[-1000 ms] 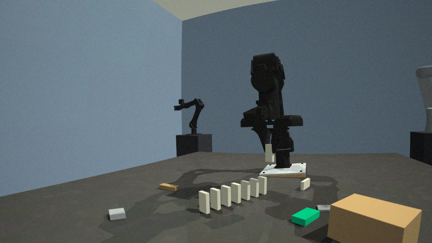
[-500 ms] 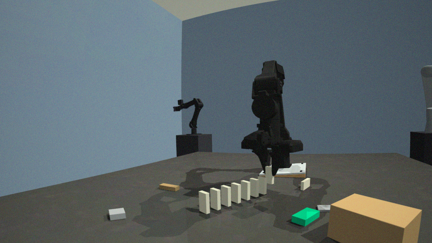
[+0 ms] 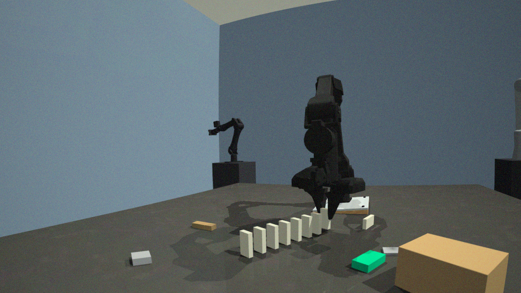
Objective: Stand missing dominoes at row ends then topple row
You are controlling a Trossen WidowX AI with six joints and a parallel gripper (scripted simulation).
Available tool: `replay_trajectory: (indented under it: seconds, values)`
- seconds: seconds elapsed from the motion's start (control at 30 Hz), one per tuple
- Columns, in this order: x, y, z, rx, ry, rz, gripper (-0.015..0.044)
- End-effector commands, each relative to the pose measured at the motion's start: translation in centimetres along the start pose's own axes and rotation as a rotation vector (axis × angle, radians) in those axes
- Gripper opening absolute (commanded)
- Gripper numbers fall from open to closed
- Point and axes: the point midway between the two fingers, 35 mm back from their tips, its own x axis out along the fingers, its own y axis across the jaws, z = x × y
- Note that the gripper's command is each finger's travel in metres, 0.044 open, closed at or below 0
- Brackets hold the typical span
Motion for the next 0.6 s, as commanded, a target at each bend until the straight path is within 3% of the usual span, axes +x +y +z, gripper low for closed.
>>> replay_trajectory:
  seconds: [0.0, 0.37, 0.57]
  values:
    - [0.1, -0.1, 0.0, -0.004, 0.0, -0.004, 0.016]
    - [0.1, -0.1, 0.0, -0.004, 0.0, -0.004, 0.044]
    - [-1.7, 0.3, 0.3, -0.017, -0.002, 0.002, 0.044]
